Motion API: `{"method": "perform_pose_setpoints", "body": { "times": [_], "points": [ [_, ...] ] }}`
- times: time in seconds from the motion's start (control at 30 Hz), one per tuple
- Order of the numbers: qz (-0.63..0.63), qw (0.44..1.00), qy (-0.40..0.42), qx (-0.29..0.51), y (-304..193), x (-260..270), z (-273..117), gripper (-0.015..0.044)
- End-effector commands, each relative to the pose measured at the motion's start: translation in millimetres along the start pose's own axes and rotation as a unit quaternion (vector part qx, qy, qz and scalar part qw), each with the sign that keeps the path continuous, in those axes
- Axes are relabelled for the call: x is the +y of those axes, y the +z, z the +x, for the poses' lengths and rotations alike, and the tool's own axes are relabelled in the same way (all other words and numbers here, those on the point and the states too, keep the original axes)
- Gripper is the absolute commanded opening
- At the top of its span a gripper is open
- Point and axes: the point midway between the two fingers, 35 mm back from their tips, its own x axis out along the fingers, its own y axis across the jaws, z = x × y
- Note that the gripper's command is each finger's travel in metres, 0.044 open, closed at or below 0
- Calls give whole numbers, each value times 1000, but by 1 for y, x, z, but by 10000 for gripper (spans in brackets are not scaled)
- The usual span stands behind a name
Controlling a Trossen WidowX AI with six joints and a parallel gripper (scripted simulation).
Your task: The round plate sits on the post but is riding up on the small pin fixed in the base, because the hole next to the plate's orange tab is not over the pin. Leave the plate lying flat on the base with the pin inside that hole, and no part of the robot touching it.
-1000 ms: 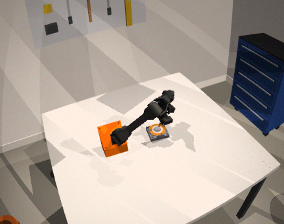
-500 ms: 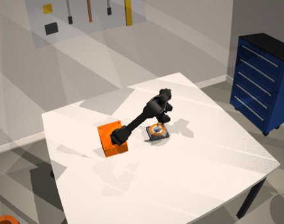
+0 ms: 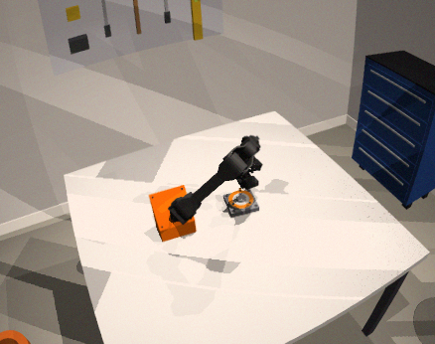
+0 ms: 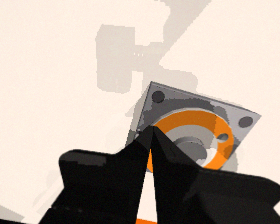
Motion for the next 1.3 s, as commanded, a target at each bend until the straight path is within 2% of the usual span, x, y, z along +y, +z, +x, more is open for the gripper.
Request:
{"method": "perform_pose_setpoints", "body": {
  "times": [0.0,0.37,0.67,1.27],
  "points": [
    [-3,1000,-1,7,-8,1,2,0],
    [-3,1000,0,7,-12,4,4,0],
    [-3,1000,0,7,-13,2,-40,0],
    [-7,1000,-2,5,-14,3,-34,0]
  ]
}}
